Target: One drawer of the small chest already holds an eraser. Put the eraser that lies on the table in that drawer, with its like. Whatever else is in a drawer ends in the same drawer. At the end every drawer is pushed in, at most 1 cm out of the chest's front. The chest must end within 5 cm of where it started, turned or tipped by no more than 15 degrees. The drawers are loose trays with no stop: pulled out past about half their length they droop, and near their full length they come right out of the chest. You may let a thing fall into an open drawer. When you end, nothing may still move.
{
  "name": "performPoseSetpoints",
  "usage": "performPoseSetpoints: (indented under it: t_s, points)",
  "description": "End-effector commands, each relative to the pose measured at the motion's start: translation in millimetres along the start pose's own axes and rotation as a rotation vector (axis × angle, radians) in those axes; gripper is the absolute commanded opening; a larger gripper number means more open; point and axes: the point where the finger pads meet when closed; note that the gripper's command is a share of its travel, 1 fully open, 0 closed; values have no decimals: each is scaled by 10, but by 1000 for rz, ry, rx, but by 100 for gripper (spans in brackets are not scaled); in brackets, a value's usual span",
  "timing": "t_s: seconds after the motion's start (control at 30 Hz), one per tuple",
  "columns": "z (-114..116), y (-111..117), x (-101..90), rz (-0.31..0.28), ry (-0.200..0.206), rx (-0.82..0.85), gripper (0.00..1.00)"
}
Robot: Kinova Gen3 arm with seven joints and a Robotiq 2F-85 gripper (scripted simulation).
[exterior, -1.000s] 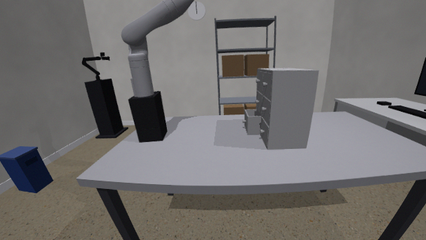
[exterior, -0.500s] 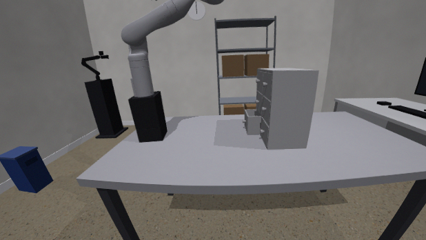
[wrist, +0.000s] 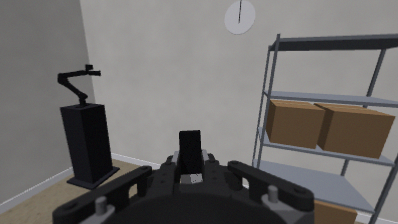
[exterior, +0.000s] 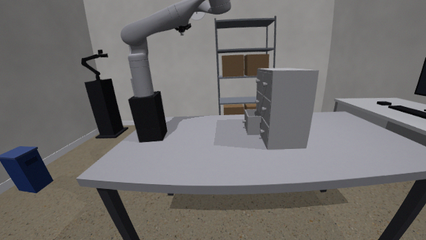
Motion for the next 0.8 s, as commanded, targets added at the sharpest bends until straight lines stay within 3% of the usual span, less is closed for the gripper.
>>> performPoseSetpoints:
  t_s: [0.0, 0.2, 0.4, 0.47, 0.77]
  points:
    - [246, -478, 14, -72, -33, 99, 19]
    - [611, -1654, -114, -262, -118, 334, 19]
    - [837, -2729, -445, -427, -219, 554, 19]
    - [837, -2729, -445, -427, -219, 554, 19]
    - [948, -4071, -1176, -629, -391, 850, 19]
Point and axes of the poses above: the point where the finger pads meet when closed, its own x axis out along the fingers, its own z axis across the jaws, y = z × x, and after that the axes turned 7 degrees about -x, right-handed
